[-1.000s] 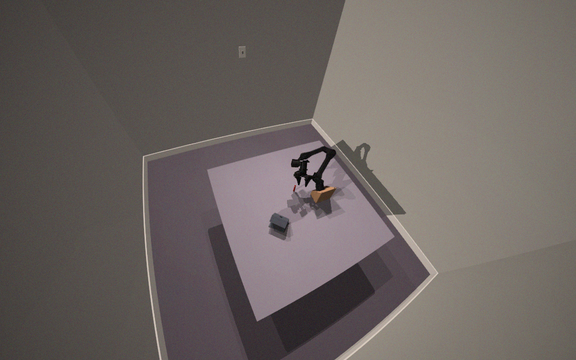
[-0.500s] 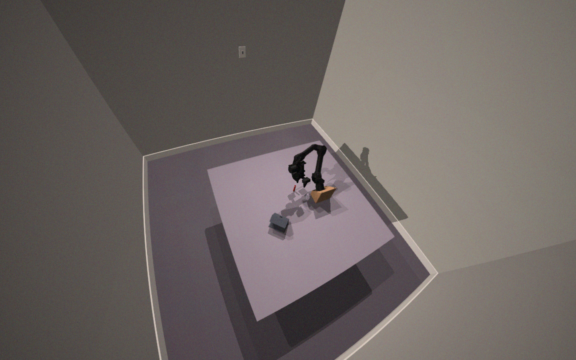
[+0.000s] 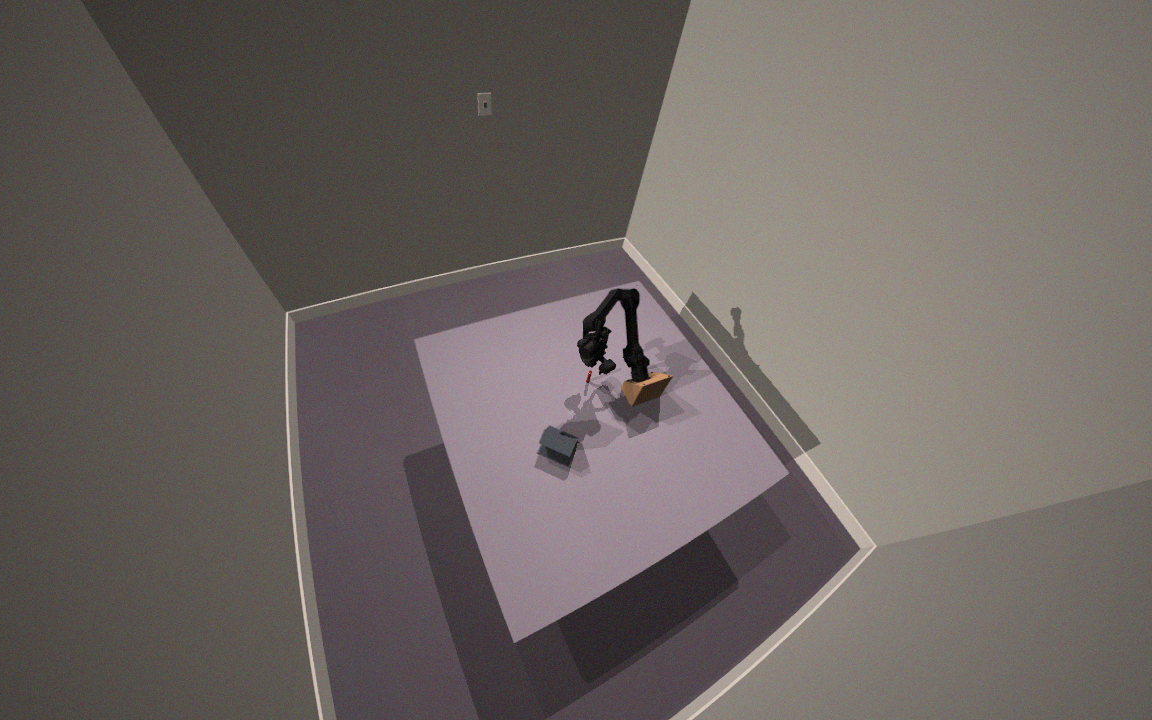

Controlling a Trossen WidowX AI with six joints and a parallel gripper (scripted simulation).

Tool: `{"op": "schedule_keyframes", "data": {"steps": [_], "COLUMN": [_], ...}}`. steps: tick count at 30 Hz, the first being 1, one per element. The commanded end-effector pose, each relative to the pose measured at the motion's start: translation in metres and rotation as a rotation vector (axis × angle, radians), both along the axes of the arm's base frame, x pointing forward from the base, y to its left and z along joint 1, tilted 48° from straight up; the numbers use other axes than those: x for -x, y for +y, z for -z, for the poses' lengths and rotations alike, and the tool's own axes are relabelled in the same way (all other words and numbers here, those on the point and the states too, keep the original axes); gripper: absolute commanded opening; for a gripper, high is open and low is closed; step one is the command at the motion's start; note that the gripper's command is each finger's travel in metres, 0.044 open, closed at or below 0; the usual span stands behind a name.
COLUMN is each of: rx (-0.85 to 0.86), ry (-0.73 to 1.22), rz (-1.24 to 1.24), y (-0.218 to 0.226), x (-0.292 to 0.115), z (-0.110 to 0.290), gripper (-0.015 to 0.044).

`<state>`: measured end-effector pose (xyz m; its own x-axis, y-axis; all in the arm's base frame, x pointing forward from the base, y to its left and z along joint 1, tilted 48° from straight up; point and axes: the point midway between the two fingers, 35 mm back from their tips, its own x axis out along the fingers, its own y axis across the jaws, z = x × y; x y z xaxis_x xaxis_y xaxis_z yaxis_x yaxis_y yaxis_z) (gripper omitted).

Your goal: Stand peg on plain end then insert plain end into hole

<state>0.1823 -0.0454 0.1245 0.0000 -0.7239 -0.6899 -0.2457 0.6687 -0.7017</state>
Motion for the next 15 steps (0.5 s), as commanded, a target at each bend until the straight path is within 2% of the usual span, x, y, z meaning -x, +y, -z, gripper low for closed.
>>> {"op": "schedule_keyframes", "data": {"steps": [1, 15], "rx": [0.031, 0.032], "ry": [-0.003, 0.017], "rz": [-0.007, -0.026], "y": [0.001, -0.014], "x": [-0.004, -0.004], "z": [-0.002, 0.011], "gripper": [0.044, 0.044]}}
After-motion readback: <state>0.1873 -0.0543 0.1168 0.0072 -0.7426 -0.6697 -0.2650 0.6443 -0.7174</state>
